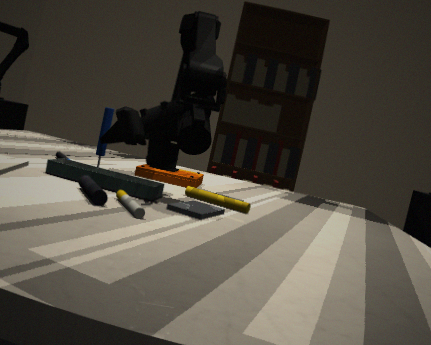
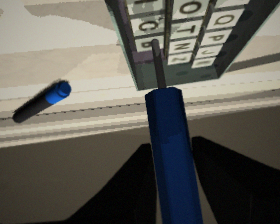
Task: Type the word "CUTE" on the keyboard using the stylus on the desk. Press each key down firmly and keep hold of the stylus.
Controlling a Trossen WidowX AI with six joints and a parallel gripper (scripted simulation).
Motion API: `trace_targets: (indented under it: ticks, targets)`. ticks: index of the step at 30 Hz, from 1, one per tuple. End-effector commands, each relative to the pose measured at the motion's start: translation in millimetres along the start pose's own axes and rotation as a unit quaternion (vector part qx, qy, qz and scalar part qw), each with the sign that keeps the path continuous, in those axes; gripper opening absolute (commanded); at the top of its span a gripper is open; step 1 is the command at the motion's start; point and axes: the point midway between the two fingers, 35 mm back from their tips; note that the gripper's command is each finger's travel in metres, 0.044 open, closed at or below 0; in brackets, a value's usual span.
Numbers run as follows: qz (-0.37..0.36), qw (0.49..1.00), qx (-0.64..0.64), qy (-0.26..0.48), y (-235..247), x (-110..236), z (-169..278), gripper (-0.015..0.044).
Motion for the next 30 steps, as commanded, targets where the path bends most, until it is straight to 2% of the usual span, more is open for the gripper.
trace_targets:
  ticks: [1, 30]
  targets:
    - [0.001, 1.0, 0.002, 0.002, -0.6, -1.9, -2.5, 0.0081]
    - [0.001, 1.0, 0.002, 0.002, -1.7, -6.2, -9.7, 0.0081]
Point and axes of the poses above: the point midway between the two fingers, 35 mm back from their tips, its own x axis back along the fingers, its own y axis across the jaws, z = x × y, and after that the axes turned 9 degrees about x, right-handed
